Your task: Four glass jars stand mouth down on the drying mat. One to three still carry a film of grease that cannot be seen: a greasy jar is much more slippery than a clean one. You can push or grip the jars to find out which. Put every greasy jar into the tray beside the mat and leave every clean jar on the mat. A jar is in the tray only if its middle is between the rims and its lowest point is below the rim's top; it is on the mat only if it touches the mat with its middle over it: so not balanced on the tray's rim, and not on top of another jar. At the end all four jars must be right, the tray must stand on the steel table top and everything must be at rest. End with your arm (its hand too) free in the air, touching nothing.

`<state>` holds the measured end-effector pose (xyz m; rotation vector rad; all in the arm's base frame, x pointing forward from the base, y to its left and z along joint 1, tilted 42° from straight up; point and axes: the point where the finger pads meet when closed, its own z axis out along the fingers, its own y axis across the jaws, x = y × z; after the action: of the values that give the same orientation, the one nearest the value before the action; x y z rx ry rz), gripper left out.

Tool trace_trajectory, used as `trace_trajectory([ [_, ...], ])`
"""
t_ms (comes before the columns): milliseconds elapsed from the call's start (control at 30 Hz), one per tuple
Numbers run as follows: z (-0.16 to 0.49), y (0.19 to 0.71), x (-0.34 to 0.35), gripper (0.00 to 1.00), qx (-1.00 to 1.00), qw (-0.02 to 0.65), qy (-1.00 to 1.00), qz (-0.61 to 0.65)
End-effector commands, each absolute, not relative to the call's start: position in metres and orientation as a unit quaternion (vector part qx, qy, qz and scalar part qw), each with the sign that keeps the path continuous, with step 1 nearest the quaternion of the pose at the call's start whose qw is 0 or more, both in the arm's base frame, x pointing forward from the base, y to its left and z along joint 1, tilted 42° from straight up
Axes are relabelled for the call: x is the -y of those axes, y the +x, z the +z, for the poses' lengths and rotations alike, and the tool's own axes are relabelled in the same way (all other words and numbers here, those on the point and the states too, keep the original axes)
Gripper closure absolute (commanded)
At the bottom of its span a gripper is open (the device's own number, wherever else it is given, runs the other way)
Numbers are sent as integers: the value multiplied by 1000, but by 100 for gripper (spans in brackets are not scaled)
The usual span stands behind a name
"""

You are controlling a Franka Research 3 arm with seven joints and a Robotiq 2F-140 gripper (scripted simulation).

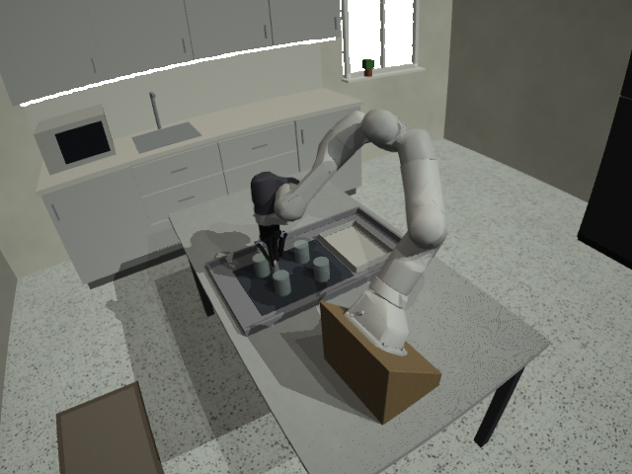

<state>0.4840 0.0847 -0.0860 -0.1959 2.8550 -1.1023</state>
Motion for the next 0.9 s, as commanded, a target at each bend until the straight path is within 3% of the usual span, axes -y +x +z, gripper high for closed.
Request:
trace_trajectory([
  [0,-86,484,-85,100,-931,40,-63,-358],
  [867,-84,481,-86,100,-931,40,-63,-358],
])
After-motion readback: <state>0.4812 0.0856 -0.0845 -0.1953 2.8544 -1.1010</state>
